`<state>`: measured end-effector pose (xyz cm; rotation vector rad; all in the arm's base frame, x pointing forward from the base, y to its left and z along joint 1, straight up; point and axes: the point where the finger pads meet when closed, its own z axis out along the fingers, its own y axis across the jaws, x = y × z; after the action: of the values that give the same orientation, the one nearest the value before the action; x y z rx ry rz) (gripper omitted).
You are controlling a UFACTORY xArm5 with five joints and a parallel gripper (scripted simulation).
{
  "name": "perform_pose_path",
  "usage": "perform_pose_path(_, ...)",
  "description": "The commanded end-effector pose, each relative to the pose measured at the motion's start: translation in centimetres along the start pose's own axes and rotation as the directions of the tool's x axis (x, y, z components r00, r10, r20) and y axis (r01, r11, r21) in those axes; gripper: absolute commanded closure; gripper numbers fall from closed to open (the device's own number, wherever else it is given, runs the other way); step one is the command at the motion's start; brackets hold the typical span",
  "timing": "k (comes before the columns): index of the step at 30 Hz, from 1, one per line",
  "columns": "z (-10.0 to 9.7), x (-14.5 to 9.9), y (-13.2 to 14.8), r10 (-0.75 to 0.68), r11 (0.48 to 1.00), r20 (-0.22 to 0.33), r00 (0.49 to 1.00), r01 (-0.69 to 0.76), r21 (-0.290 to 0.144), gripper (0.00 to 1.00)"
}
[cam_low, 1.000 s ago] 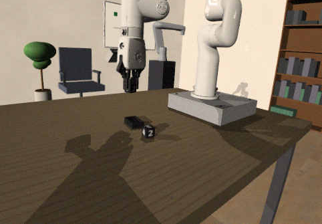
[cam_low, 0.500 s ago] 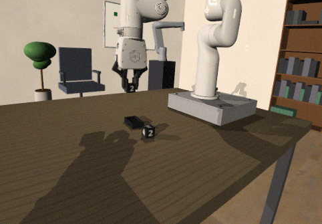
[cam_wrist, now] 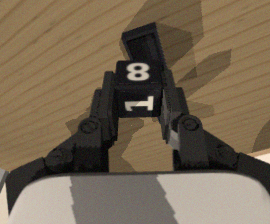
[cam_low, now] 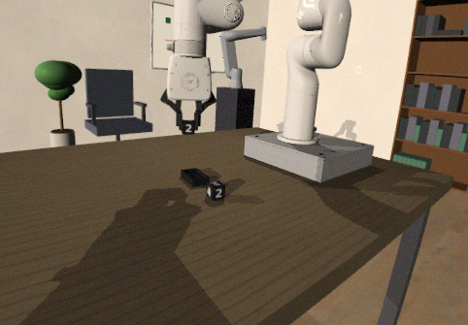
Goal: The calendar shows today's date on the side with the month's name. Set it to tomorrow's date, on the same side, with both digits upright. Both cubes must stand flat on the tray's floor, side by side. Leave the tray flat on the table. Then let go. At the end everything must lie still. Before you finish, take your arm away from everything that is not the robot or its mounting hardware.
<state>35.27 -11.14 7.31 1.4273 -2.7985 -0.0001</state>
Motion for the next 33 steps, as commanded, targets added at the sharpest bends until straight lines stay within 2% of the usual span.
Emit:
perform_pose_path(1, -0.1, 0.2, -0.2, 0.153, 0.988, 0.002, 0.988, -0.153, 0.003, 0.73)
perform_pose_path(3, -0.1, 0.3, -0.2, 0.226, 0.974, 0.002, 0.974, -0.226, 0.003, 0.73)
perform_pose_path(6, -0.1, 0.3, -0.2, 0.233, 0.972, 0.002, 0.972, -0.233, 0.003, 0.73)
perform_pose_path(8, -0.1, 0.4, -0.3, 0.344, 0.939, 0.002, 0.939, -0.344, 0.003, 0.73)
perform_pose_path(14, 0.0, 0.6, -0.3, 0.467, 0.884, 0.002, 0.884, -0.467, 0.002, 0.73)
perform_pose_path(20, 0.0, 0.8, -0.4, 0.611, 0.792, 0.003, 0.792, -0.611, 0.002, 0.73)
perform_pose_path(22, 0.0, 0.8, -0.4, 0.611, 0.792, 0.003, 0.792, -0.611, 0.002, 0.73)
perform_pose_path(23, 0.0, 1.0, -0.5, 0.677, 0.736, 0.003, 0.736, -0.677, 0.002, 0.73)
perform_pose_path(27, 0.0, 1.1, -0.5, 0.738, 0.675, 0.003, 0.675, -0.738, 0.001, 0.73)
perform_pose_path(33, 0.0, 1.3, -0.6, 0.843, 0.537, 0.003, 0.537, -0.843, 0.001, 0.73)
